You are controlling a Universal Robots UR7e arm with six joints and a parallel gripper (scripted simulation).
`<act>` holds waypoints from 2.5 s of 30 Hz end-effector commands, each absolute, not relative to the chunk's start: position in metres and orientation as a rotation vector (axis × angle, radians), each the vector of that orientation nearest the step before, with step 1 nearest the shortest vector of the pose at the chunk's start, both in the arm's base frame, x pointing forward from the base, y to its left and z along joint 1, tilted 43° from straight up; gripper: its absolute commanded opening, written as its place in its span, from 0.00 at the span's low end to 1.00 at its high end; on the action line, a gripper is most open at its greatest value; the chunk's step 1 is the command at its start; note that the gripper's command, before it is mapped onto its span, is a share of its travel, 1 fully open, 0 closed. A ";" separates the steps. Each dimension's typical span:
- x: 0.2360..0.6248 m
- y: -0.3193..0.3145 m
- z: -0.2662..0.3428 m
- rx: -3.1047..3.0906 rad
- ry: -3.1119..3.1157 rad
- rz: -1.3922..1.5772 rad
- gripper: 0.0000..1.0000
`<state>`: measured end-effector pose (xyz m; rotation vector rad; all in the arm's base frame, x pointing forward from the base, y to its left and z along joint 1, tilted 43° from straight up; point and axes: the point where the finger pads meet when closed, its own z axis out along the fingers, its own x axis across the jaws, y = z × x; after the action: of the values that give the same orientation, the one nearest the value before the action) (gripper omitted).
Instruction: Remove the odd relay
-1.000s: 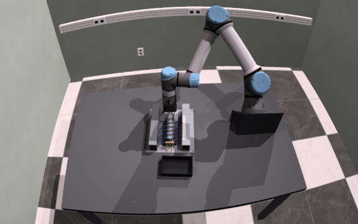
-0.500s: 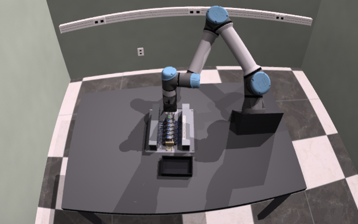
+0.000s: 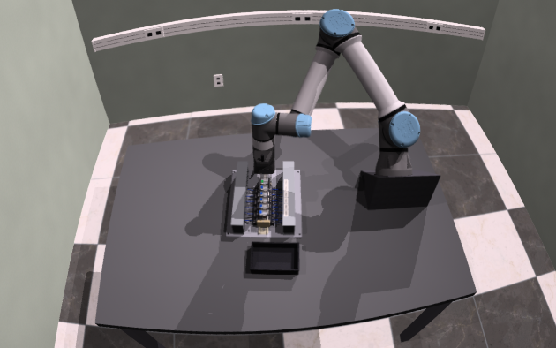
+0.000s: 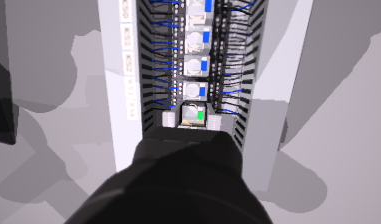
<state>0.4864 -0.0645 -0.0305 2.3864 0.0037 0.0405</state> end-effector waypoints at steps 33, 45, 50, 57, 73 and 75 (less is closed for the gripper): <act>0.487 -0.064 -0.030 2.387 -0.009 0.010 0.00; 0.487 -0.064 -0.030 2.386 0.000 0.033 0.00; 0.487 -0.064 -0.030 2.386 0.006 0.046 0.00; 0.486 -0.064 -0.030 2.386 0.011 0.059 0.00; 0.486 -0.064 -0.030 2.385 0.021 0.085 0.00; 0.486 -0.064 -0.030 2.385 0.022 0.086 0.00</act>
<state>0.4855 -0.0642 -0.0301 2.3852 0.0192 0.0784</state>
